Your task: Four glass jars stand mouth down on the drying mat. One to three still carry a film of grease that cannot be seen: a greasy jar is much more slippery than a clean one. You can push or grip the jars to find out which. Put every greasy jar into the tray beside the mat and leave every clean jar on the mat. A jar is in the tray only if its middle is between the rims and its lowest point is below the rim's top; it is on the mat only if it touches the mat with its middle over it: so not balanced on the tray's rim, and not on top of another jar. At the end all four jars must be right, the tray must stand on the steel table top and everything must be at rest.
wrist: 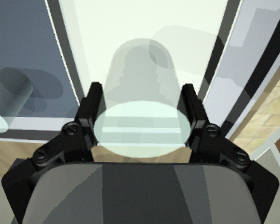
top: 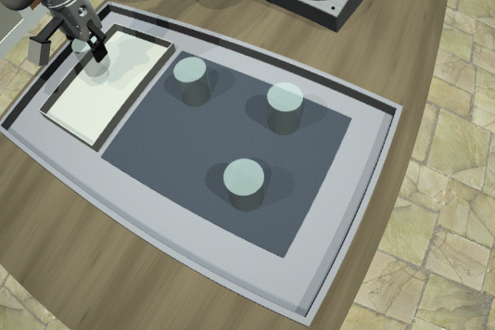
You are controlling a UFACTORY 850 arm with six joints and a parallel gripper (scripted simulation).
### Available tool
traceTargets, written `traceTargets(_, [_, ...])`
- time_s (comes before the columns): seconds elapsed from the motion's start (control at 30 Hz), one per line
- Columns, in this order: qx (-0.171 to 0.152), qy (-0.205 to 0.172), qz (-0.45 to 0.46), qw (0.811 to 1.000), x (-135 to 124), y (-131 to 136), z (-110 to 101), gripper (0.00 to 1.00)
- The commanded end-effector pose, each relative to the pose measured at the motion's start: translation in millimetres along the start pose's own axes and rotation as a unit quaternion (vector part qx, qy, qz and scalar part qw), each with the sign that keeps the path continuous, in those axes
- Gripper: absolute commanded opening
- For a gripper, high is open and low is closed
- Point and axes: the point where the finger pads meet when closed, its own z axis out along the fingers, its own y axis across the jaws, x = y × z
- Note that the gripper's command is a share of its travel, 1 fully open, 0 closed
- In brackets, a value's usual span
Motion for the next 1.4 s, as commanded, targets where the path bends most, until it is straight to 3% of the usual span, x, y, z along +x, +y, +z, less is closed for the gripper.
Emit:
traceTargets(0.0, [0.000,0.002,0.000,1.000,0.8,0.5,11.4,0.00])
traceTargets(0.27, [0.000,0.002,0.000,1.000,0.9,0.5,32.7,0.00])
traceTargets(0.57, [0.000,0.002,0.000,1.000,0.9,0.5,32.7,0.00])
traceTargets(1.37, [0.000,0.002,0.000,1.000,1.0,0.5,57.7,0.00])
